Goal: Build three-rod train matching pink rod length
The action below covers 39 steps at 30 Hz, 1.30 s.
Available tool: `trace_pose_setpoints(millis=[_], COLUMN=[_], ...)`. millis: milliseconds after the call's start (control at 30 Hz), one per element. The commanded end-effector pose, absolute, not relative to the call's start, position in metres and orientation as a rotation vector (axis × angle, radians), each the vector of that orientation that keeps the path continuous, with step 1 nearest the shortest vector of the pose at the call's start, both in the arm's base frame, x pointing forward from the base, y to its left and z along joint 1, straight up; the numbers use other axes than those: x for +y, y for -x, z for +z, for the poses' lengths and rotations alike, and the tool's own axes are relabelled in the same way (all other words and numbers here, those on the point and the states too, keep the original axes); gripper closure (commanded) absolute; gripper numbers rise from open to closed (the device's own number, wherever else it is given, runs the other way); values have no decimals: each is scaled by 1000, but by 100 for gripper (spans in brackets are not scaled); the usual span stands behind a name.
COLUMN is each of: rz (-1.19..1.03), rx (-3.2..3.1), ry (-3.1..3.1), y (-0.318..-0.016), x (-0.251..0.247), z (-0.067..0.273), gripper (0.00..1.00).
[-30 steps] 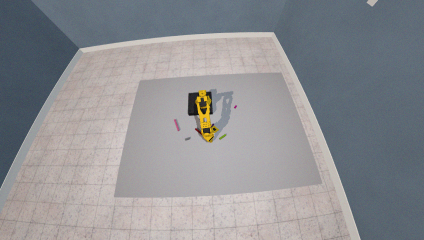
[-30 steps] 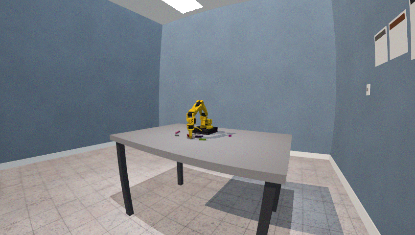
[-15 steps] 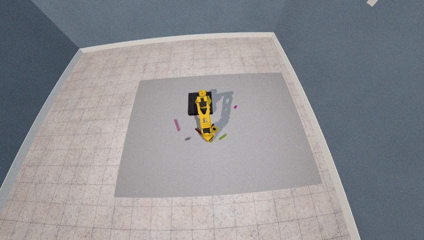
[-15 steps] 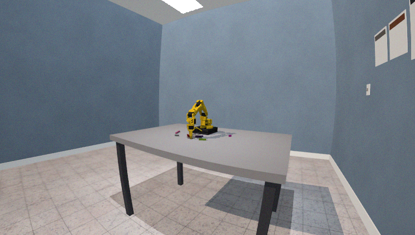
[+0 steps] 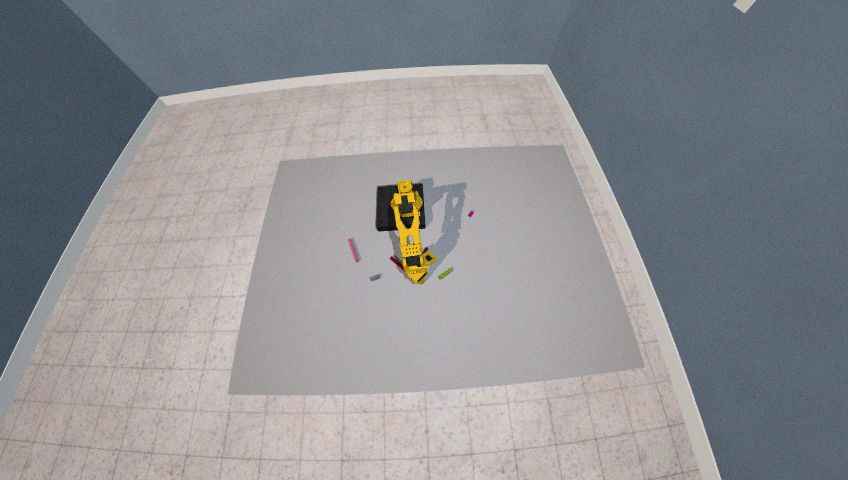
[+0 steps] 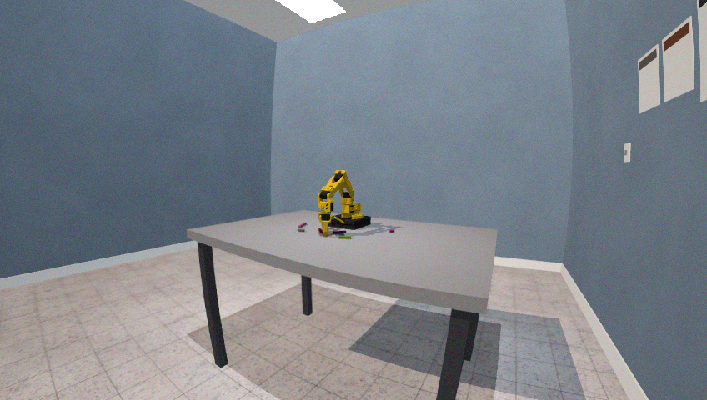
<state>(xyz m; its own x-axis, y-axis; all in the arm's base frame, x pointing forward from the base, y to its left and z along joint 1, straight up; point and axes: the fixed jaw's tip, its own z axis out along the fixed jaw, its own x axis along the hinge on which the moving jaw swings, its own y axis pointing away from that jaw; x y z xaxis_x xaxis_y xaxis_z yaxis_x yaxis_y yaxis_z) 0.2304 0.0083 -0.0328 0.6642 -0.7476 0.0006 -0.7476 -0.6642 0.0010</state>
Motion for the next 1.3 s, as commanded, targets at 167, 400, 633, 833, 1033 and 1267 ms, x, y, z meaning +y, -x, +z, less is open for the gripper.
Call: trace_pose_setpoints(millis=[167,400,633,833,1033,1267], rz=[-34,-34,-34,-34,-34,-34], rx=[-1282,-1282,-1282,-1282,-1282,-1282], ry=[-2856,-2856,-2856,-2856,-2856,-2856], y=[-226,-226,-226,-226,-226,-226], x=[7,7,7,7,7,7], z=[-38,-38,-38,-38,-38,-38], gripper=[88,92,97,99,100,100])
